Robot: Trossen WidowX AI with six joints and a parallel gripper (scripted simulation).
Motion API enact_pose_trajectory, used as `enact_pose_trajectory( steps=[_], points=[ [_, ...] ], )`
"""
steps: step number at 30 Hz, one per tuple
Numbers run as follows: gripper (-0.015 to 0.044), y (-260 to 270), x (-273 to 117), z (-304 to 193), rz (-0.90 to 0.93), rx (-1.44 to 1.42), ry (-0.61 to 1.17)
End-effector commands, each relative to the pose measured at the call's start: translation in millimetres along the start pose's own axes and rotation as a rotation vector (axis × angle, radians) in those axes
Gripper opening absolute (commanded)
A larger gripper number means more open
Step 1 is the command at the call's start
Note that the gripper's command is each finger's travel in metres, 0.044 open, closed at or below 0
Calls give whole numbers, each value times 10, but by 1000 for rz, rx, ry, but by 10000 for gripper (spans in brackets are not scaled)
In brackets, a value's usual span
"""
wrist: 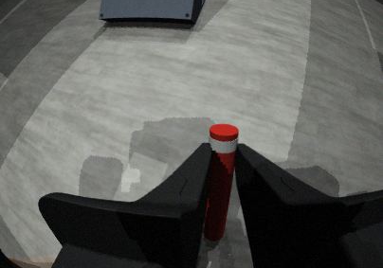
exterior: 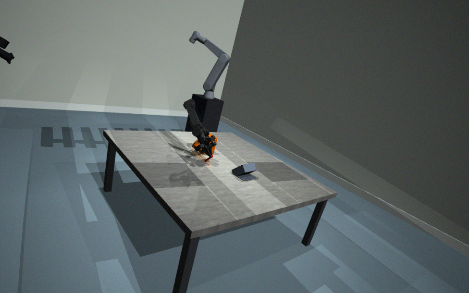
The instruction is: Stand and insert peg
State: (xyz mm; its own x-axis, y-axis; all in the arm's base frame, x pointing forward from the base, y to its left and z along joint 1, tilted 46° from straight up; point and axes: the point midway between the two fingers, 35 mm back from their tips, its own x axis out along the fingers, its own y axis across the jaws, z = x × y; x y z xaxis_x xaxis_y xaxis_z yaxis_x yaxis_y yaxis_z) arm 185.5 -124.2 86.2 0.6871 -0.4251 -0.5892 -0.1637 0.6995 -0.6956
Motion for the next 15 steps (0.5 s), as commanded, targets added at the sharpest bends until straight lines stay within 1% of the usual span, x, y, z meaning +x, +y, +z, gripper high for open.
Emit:
enact_pose_trajectory(
  steps=[1,15],
  points=[
    [50,-3,-33,-8,-4,-5,-42],
    [50,-2,-112,-62,-4,-8,-163]
  ],
)
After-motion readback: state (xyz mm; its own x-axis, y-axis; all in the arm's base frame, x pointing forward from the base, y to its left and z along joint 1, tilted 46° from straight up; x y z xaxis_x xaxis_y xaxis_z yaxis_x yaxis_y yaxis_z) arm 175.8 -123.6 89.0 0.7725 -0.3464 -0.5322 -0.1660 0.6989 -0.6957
